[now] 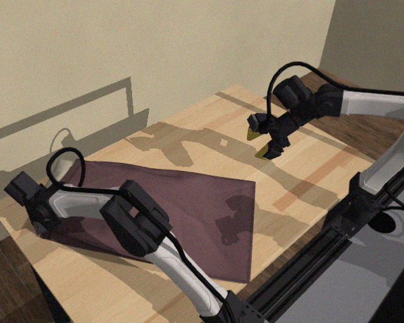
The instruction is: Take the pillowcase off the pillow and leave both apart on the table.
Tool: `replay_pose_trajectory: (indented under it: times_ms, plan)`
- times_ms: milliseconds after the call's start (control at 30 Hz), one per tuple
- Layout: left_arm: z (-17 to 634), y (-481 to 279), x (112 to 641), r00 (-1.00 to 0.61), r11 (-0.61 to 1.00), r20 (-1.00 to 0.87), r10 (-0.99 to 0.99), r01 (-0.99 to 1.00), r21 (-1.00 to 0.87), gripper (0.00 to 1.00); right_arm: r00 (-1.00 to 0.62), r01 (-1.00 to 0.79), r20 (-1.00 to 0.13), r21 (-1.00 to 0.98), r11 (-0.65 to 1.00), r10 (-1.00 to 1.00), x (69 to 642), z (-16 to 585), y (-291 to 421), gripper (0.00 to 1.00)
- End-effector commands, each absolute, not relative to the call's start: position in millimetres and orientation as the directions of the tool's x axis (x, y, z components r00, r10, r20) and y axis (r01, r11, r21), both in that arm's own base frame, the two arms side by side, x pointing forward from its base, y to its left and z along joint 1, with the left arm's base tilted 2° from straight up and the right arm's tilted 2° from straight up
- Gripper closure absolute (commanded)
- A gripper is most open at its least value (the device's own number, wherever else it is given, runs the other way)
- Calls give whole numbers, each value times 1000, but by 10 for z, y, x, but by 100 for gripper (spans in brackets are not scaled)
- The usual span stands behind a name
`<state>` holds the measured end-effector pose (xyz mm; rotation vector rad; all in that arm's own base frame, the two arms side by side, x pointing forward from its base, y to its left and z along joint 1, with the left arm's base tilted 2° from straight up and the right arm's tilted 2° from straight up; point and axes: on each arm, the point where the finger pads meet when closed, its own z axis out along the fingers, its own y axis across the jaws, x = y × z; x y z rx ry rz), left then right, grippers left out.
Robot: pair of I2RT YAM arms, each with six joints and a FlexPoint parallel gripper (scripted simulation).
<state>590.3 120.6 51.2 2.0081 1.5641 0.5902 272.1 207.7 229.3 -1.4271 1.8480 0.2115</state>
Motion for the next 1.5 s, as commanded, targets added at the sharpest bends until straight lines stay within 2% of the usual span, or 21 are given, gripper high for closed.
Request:
replay_pose_trajectory:
  times_ms: [0, 67, 133, 267, 433, 500, 533, 567, 600, 700, 800, 867, 1067, 1300, 1333, 1367, 1467]
  plan:
    - [350, 1190, 5815, 241, -195, 4, 971, 779, 596, 100, 33, -938, -602, -294, 184, -797, 2461, 2251, 2225, 40]
    - [350, 1190, 5815, 241, -195, 4, 971, 779, 596, 100, 77, -954, -580, -279, 109, -811, 2345, 2187, 2296, 40]
    - [350, 1190, 5815, 241, -195, 4, 971, 779, 596, 100, 77, -954, -580, -279, 109, -811, 2345, 2187, 2296, 40]
    - [350, 1190, 5815, 241, -195, 4, 971, 779, 596, 100, 173, -966, -545, -255, -34, -821, 2135, 2089, 2430, 40]
    - [350, 1190, 5815, 241, -195, 4, 971, 779, 596, 100, 351, -936, -499, -220, -276, -793, 1807, 1980, 2607, 40]
    - [350, 1190, 5815, 241, -195, 4, 971, 779, 596, 100, 538, -842, -447, -262, -471, -714, 1751, 1941, 2760, 40]
    - [350, 1190, 5815, 241, -195, 4, 971, 779, 596, 100, 580, -814, -393, -258, -520, -714, 1801, 1855, 2693, 40]
    - [350, 1190, 5815, 241, -195, 4, 971, 779, 596, 100, 586, -810, -336, -259, -526, -737, 1989, 1769, 2661, 40]
    - [350, 1190, 5815, 241, -195, 4, 971, 779, 596, 100, 536, -843, -382, -282, -458, -753, 1952, 1926, 2702, 40]
    - [350, 1190, 5815, 241, -195, 4, 971, 779, 596, 100, 526, -850, -385, -269, -453, -759, 1986, 1854, 2767, 40]
    - [350, 1190, 5815, 241, -195, 4, 971, 779, 596, 100, 584, -812, -335, -247, -529, -740, 2106, 1677, 2777, 40]
    - [350, 1190, 5815, 241, -195, 4, 971, 779, 596, 100, 603, -794, -355, -188, -577, -714, 1960, 1546, 2851, 40]
    - [350, 1190, 5815, 241, -195, 4, 971, 779, 596, 100, 665, -736, -318, -130, -664, -675, 1953, 1242, 2952, 40]
    - [350, 1190, 5815, 241, -195, 4, 971, 779, 596, 100, 642, -759, -334, -146, -635, -690, 1975, 1276, 2976, 40]
    - [350, 1190, 5815, 241, -195, 4, 971, 779, 596, 100, 598, -781, -319, -30, -623, -735, 1879, 984, 2826, 40]
    - [350, 1190, 5815, 241, -195, 4, 971, 779, 596, 100, 597, -781, -318, -23, -624, -736, 1862, 966, 2812, 40]
    - [350, 1190, 5815, 241, -195, 4, 971, 779, 596, 100, 620, -772, -327, -88, -630, -713, 1932, 963, 2931, 40]
